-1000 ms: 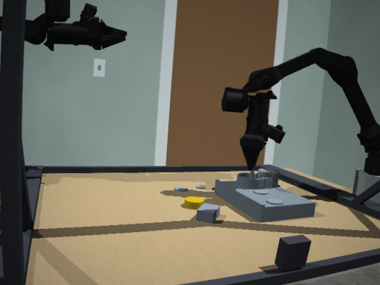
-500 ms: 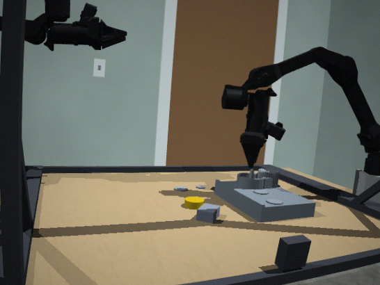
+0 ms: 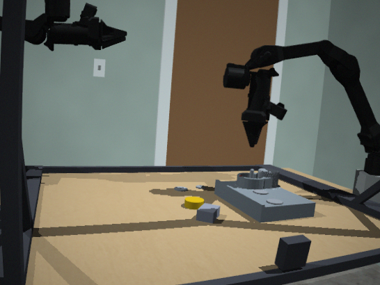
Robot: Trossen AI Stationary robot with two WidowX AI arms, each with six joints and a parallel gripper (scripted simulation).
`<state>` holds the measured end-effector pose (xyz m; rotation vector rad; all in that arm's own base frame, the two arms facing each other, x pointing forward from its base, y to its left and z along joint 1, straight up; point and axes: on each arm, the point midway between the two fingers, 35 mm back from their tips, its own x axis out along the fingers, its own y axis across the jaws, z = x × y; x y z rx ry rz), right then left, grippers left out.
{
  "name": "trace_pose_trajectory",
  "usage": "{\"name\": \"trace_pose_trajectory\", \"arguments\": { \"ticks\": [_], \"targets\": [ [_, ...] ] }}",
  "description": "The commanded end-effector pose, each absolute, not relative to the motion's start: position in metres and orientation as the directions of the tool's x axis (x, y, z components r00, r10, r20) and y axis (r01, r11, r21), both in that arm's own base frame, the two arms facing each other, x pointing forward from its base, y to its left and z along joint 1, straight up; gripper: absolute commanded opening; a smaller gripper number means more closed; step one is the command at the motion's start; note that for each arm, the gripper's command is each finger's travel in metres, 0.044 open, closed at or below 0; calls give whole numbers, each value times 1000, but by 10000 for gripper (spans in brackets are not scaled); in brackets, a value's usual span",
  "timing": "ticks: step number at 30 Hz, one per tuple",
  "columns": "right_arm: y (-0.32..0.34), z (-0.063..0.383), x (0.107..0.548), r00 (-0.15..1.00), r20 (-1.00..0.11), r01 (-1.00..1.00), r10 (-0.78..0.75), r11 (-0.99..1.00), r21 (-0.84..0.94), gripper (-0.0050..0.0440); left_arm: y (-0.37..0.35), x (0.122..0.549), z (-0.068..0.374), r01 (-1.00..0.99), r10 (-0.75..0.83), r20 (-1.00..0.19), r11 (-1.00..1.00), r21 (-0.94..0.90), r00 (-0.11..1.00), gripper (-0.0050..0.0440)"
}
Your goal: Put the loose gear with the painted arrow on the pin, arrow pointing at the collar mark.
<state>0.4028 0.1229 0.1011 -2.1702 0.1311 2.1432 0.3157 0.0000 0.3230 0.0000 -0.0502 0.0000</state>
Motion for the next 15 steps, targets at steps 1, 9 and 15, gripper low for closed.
{"name": "trace_pose_trajectory", "arguments": {
  "ticks": [1, 9, 15],
  "targets": [
    [123, 131, 403, 54, -998, -119, 12, -993, -18, 369, 0, 314, 331, 0, 0, 71, 1000, 0, 997, 400],
    [122, 128, 401, 50, -999, -119, 11, -993, -17, 369, 0, 314, 331, 0, 0, 71, 1000, 0, 997, 400],
    [123, 131, 402, 53, -999, -119, 11, -993, -18, 369, 0, 314, 331, 0, 0, 71, 1000, 0, 997, 400]
  ]
}}
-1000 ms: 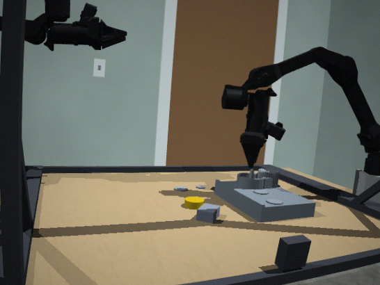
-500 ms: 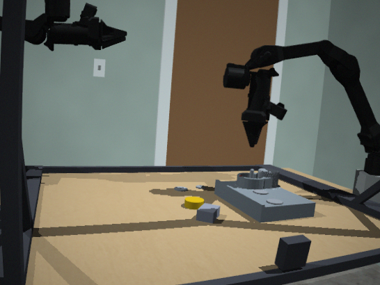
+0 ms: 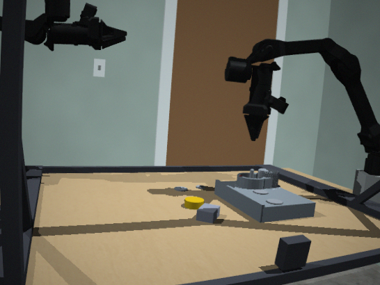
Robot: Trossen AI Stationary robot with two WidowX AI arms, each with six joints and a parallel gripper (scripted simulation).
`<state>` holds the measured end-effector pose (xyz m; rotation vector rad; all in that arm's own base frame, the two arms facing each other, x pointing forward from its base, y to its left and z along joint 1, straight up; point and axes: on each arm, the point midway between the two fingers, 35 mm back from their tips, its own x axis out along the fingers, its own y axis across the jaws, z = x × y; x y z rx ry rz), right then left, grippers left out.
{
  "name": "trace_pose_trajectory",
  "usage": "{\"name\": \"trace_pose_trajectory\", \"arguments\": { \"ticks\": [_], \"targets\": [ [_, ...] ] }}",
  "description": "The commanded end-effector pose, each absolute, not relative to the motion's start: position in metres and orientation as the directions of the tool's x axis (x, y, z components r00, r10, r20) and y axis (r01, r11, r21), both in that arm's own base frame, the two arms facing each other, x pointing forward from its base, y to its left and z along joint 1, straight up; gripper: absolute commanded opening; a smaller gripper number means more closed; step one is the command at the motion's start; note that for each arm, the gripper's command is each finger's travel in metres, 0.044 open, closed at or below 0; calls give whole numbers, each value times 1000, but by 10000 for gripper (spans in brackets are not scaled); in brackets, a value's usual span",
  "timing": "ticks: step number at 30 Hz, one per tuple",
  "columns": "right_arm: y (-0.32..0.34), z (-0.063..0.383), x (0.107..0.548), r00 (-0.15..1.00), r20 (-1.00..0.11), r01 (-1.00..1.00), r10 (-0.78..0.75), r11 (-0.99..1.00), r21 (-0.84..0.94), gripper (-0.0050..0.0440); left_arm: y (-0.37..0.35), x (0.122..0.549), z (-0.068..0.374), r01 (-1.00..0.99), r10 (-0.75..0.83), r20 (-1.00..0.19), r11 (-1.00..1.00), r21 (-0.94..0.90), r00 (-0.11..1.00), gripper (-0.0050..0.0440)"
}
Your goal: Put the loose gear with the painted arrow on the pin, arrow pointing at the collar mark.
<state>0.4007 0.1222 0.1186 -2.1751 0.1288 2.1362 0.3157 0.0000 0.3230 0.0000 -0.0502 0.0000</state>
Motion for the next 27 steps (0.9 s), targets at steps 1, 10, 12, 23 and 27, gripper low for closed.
{"name": "trace_pose_trajectory", "arguments": {
  "ticks": [1, 10, 12, 23, 27],
  "targets": [
    [123, 131, 402, 53, -999, -119, 11, -993, -18, 369, 0, 314, 331, 0, 0, 71, 1000, 0, 997, 400],
    [118, 137, 403, 97, -995, -217, 23, -975, -43, 369, 0, 314, 331, 0, 0, 71, 1000, 0, 997, 400],
    [114, 143, 405, 145, -989, -304, 35, -950, -78, 369, 0, 314, 331, 0, 0, 71, 1000, 0, 997, 400],
    [98, 176, 414, 368, -926, -623, 84, -718, -312, 369, 0, 314, 331, 0, 0, 71, 1000, 0, 997, 400],
    [90, 190, 415, 456, -885, -701, 96, -574, -423, 369, 0, 314, 331, 0, 0, 71, 1000, 0, 997, 400]
  ]
}}
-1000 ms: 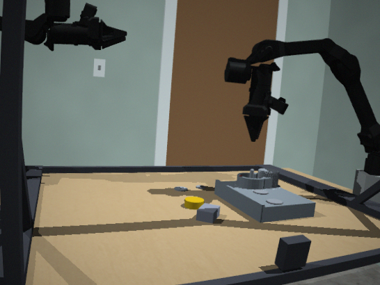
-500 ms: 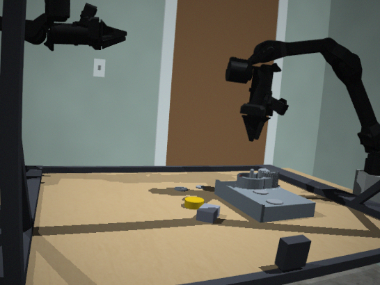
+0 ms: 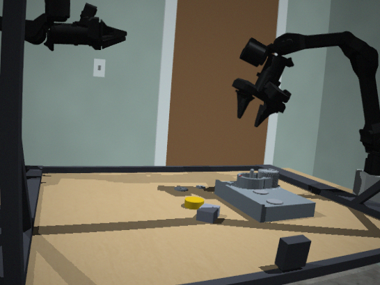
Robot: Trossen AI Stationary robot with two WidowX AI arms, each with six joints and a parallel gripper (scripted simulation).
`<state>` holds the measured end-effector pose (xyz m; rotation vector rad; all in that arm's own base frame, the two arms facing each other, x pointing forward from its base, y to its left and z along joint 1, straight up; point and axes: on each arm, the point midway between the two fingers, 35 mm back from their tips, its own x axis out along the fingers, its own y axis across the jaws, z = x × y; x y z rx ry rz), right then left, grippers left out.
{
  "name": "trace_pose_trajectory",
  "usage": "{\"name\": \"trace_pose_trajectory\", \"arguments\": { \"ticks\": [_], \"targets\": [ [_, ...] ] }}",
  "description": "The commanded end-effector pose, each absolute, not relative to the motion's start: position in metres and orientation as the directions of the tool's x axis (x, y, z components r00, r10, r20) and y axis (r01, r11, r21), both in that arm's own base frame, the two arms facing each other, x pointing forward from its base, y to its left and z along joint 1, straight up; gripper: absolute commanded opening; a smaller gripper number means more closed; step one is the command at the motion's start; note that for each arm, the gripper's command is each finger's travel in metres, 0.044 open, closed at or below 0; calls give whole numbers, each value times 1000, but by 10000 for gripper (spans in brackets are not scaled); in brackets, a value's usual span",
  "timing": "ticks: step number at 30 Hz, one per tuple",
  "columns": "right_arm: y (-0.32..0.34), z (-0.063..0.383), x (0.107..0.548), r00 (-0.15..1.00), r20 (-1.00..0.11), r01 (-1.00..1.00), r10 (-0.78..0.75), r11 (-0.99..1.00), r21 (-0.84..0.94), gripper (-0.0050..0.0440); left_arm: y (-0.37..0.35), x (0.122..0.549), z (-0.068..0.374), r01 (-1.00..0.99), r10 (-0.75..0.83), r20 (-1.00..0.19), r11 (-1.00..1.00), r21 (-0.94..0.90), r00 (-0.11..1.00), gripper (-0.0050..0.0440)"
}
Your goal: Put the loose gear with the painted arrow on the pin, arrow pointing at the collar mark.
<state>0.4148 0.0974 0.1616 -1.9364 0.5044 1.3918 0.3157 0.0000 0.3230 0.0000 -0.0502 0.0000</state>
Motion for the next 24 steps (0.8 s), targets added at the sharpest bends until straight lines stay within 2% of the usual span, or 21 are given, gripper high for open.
{"name": "trace_pose_trajectory", "arguments": {
  "ticks": [1, 7, 9, 12, 18, 24],
  "targets": [
    [88, 194, 414, 478, -873, -714, 99, -535, -451, 369, 0, 314, 331, 0, 0, 71, 1000, 0, 997, 400],
    [77, 214, 412, 598, -794, -748, 109, -280, -602, 369, 0, 314, 331, 0, 0, 71, 1000, 0, 997, 400],
    [77, 214, 412, 598, -794, -748, 109, -280, -602, 369, 0, 314, 331, 0, 0, 71, 1000, 0, 997, 400],
    [71, 225, 410, 654, -748, -734, 111, -143, -664, 369, 0, 314, 331, 0, 0, 71, 1000, 0, 997, 400],
    [58, 246, 403, 757, -644, -653, 109, 135, -745, 369, 0, 314, 331, 0, 0, 71, 1000, 0, 997, 400],
    [47, 265, 393, 843, -529, -521, 100, 398, -755, 369, 0, 314, 331, 0, 0, 71, 1000, 0, 998, 400]
  ]
}}
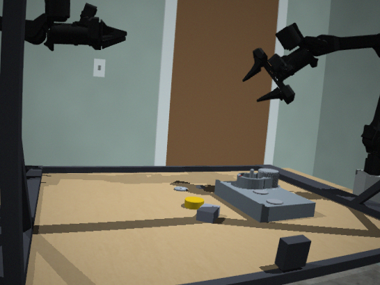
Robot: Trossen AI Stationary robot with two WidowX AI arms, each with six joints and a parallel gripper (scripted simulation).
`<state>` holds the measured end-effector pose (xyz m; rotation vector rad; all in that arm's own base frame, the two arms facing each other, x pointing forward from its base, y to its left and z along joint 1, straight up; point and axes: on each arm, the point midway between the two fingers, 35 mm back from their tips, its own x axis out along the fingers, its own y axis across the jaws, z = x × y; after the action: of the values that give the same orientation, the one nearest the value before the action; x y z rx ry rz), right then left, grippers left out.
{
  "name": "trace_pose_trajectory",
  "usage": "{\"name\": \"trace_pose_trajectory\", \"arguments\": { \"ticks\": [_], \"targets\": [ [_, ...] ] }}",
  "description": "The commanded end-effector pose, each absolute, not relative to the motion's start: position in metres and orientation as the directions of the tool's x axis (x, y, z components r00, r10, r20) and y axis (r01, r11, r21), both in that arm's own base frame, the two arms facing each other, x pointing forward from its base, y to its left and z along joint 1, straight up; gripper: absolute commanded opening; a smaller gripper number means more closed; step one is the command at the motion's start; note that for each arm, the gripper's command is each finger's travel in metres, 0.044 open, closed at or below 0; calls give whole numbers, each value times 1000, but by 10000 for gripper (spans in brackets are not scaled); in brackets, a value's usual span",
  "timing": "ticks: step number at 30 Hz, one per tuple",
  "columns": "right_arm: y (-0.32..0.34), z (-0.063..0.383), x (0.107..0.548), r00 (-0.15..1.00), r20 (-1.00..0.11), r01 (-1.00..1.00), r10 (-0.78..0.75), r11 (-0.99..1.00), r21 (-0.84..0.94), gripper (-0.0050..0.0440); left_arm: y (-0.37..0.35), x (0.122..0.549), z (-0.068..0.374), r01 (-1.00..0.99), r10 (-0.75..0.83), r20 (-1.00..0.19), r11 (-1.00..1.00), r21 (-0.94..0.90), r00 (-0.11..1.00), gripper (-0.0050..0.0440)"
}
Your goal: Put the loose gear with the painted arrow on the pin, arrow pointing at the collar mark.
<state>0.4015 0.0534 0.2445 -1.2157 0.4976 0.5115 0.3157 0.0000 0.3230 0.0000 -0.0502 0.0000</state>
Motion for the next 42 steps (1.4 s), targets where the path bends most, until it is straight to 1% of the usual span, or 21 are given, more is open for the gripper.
{"name": "trace_pose_trajectory", "arguments": {
  "ticks": [1, 2, 7, 12, 17, 19, 25, 31, 33, 37, 39, 42],
  "targets": [
    [47, 265, 393, 843, -529, -521, 100, 398, -755, 369, 0, 314, 331, 0, 0, 71, 1000, 0, 998, 400],
    [47, 265, 393, 843, -529, -521, 100, 398, -755, 369, 0, 314, 331, 0, 0, 71, 1000, 0, 998, 400],
    [37, 281, 382, 902, -423, -390, 87, 588, -709, 369, 0, 314, 331, 0, 0, 71, 1000, 0, 998, 400],
    [27, 296, 369, 947, -312, -256, 72, 755, -603, 369, 0, 314, 331, 0, 0, 70, 1000, 0, 998, 400],
    [18, 308, 354, 978, -199, -140, 53, 879, -456, 369, 0, 314, 331, 0, 0, 70, 1000, 0, 998, 400],
    [18, 308, 354, 978, -199, -140, 53, 879, -456, 369, 0, 314, 331, 0, 0, 70, 1000, 0, 998, 400],
    [8, 322, 333, 998, -57, -40, 27, 971, -237, 369, 0, 314, 331, 0, 0, 70, 1000, 0, 998, 400],
    [0, 334, 311, 997, 81, -3, 3, 1000, -3, 369, 0, 314, 330, 0, 0, 69, 1000, 0, 998, 400],
    [0, 338, 308, 995, 104, -5, 2, 1000, 29, 369, 0, 314, 330, 0, 0, 69, 1000, 0, 998, 400],
    [0, 338, 308, 995, 104, -5, 1, 999, 32, 369, 0, 314, 330, 0, 0, 69, 1000, 0, 998, 400],
    [1, 333, 313, 997, 75, -4, 4, 1000, -6, 369, 0, 314, 330, 0, 0, 69, 1000, 0, 998, 400],
    [0, 329, 314, 998, 64, -1, 1, 1000, -12, 369, 0, 314, 330, 0, 0, 69, 1000, 0, 998, 400]
  ]
}}
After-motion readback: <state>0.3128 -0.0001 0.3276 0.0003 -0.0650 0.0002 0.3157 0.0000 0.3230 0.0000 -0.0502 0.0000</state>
